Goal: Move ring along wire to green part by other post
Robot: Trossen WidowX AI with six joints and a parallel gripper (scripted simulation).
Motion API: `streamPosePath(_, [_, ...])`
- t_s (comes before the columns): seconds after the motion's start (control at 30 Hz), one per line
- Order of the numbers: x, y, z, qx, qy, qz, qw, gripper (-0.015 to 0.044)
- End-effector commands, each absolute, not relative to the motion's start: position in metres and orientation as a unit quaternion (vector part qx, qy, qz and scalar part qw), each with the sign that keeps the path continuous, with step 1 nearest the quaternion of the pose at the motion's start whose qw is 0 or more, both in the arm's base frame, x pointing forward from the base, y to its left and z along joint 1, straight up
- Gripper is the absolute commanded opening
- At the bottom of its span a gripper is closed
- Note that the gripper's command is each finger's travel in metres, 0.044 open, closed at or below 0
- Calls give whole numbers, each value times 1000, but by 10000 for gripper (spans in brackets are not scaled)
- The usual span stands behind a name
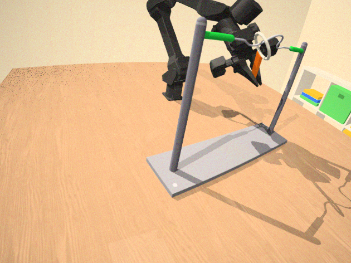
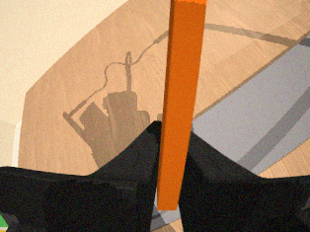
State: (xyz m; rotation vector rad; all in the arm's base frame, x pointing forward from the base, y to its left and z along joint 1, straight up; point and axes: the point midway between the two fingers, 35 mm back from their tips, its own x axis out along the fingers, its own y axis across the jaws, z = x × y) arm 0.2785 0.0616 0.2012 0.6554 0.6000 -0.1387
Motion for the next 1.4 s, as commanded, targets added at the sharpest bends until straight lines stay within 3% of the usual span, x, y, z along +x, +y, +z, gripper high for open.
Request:
streamPosePath(0.0, [275,73,217,362,316,-71,874,-150])
streamPosePath(0.5, [268,90,252,413,381,-65,825,-150])
streamPosePath(1.37, [253,24,224,48,397,25,916,-150])
